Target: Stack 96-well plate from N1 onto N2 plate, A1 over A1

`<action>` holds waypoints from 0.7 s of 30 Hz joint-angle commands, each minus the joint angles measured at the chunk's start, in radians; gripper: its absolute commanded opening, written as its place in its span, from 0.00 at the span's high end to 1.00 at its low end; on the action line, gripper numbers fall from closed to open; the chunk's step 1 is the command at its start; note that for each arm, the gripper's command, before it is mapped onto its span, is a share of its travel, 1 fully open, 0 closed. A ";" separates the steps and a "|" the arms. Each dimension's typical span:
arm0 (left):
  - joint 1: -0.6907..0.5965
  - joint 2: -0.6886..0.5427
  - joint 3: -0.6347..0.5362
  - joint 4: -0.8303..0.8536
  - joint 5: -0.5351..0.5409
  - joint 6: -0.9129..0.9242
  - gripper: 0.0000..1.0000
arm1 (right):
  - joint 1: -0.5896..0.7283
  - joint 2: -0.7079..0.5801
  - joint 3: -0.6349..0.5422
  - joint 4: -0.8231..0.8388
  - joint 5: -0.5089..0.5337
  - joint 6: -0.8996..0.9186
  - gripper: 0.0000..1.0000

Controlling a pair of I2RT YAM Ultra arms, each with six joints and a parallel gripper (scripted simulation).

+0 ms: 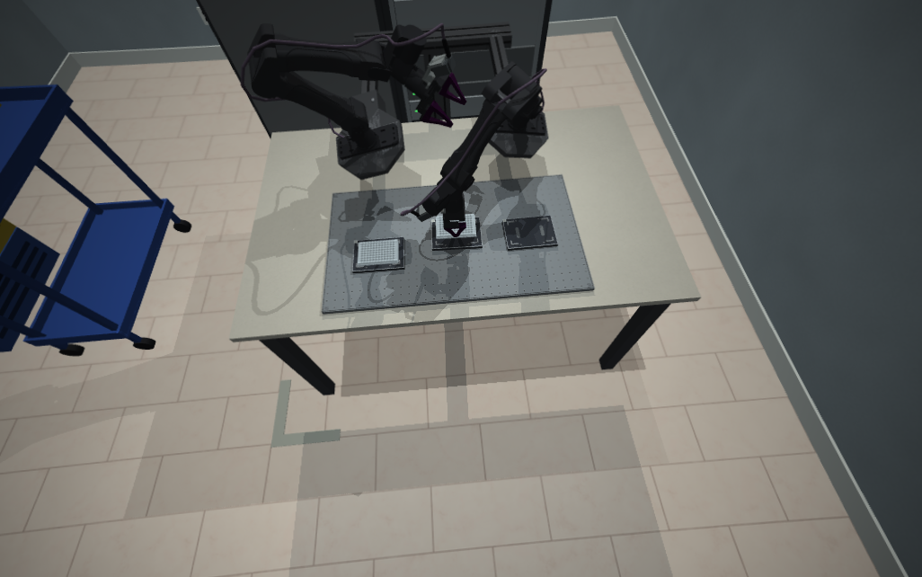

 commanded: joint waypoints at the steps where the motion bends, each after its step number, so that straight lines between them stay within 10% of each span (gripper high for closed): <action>1: -0.005 -0.014 0.008 0.045 0.008 0.018 0.21 | 0.004 -0.015 -0.002 0.005 0.002 0.002 0.00; 21: 0.004 -0.002 0.003 0.048 0.003 0.017 0.21 | 0.004 -0.015 -0.002 0.005 0.002 0.002 0.00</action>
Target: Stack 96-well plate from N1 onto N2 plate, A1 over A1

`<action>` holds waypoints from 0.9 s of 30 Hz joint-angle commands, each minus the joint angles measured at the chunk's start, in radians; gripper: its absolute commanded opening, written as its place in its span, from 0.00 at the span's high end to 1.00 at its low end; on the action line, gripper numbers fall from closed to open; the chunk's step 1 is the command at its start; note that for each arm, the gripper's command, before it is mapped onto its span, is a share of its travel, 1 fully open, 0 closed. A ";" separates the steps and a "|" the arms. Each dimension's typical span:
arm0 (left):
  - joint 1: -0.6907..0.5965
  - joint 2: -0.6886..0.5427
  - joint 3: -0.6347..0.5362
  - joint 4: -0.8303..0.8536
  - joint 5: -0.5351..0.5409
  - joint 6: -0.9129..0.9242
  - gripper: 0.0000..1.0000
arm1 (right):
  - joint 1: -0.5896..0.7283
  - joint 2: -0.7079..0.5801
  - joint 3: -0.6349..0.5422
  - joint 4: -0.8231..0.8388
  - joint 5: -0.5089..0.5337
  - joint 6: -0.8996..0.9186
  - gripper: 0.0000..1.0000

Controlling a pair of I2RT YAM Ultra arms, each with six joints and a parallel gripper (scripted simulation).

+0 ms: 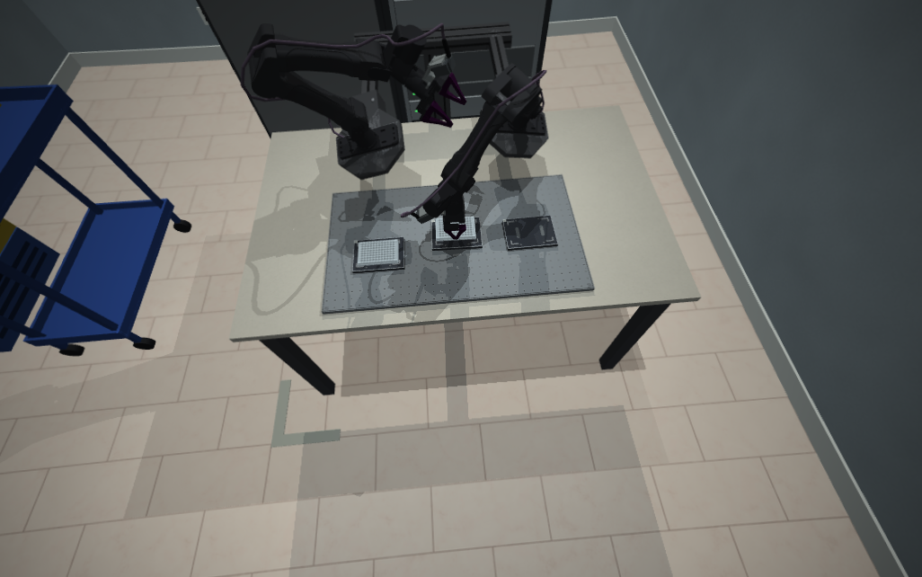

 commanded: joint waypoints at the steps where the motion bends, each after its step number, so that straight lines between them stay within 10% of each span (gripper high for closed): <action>1: -0.007 -0.012 0.002 0.010 0.003 0.002 0.21 | 0.004 -0.015 -0.002 0.005 0.002 0.002 0.00; 27: 0.036 0.094 0.014 0.109 0.011 0.044 0.21 | 0.004 -0.015 -0.002 0.005 0.002 0.002 0.00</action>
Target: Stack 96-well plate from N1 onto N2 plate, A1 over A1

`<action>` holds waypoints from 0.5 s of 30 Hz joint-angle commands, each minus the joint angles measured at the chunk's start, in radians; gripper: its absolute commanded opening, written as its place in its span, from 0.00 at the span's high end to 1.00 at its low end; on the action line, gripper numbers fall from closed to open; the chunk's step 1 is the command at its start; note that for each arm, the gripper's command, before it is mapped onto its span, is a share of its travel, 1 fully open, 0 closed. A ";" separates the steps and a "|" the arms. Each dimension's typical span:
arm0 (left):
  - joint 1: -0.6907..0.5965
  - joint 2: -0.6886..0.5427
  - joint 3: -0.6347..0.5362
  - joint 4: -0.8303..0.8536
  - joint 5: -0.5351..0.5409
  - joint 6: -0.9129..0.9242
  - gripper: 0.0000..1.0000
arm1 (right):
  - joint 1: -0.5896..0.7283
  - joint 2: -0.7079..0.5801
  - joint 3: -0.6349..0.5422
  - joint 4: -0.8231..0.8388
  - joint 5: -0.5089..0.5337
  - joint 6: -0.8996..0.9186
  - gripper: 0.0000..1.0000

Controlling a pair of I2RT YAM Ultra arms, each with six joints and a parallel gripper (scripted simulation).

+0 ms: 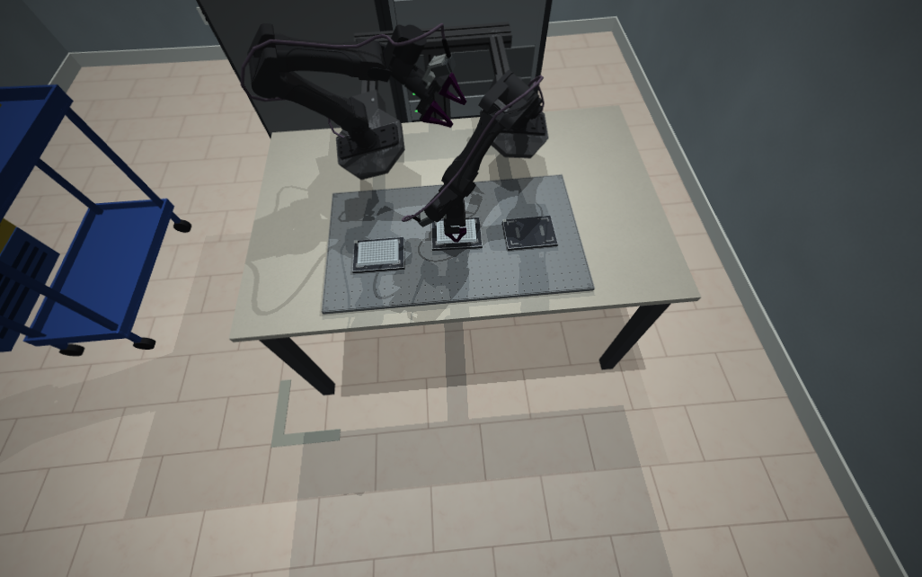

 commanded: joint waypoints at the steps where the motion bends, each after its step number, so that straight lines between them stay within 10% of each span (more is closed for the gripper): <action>1: 0.009 0.025 0.015 0.038 0.010 0.013 0.21 | 0.004 -0.015 -0.002 0.005 0.002 0.002 0.00; 4: 0.005 0.014 0.004 0.024 0.009 0.009 0.00 | 0.004 -0.015 -0.002 0.005 0.002 0.002 0.00; 15: -0.011 -0.041 -0.010 -0.045 -0.005 -0.001 0.00 | 0.004 -0.015 -0.002 0.005 0.002 0.002 0.00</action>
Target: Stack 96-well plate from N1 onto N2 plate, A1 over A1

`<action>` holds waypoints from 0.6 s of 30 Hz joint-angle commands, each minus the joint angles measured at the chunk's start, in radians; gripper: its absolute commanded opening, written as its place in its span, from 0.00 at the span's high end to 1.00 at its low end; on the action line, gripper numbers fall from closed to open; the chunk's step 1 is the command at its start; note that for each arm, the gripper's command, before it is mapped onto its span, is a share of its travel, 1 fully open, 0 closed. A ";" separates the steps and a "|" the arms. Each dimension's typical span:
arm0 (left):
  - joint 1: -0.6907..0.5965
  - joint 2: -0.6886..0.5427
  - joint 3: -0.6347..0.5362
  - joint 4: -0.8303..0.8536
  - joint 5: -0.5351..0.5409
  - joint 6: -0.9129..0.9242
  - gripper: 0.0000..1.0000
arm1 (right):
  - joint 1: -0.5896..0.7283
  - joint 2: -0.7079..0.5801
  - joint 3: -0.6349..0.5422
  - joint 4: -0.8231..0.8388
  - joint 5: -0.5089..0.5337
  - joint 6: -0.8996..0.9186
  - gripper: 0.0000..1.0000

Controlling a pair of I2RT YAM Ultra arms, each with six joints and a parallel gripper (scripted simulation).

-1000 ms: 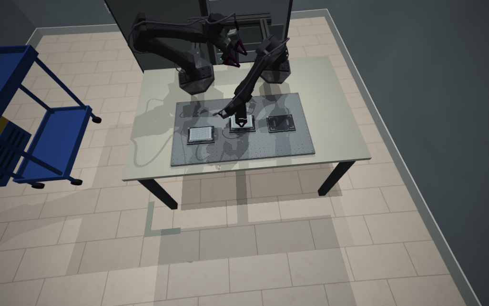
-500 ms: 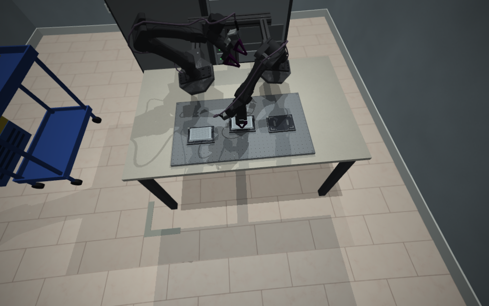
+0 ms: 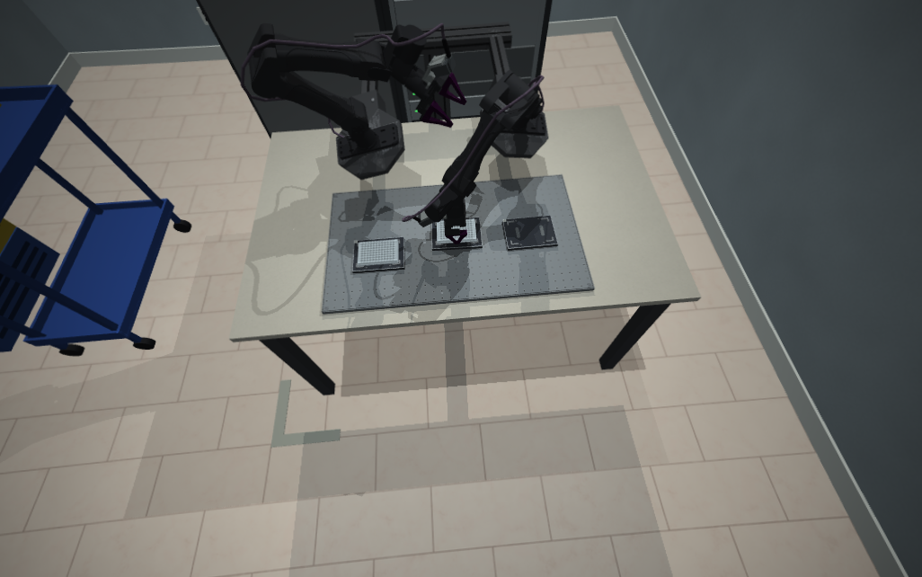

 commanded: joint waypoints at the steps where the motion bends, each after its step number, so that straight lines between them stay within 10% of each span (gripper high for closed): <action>1: -0.017 -0.046 -0.012 -0.054 0.001 -0.013 0.00 | 0.004 -0.015 -0.002 0.005 0.002 0.002 0.00; 18: -0.091 -0.214 0.047 -0.220 -0.005 -0.091 0.00 | 0.004 -0.015 -0.002 0.005 0.002 0.002 0.00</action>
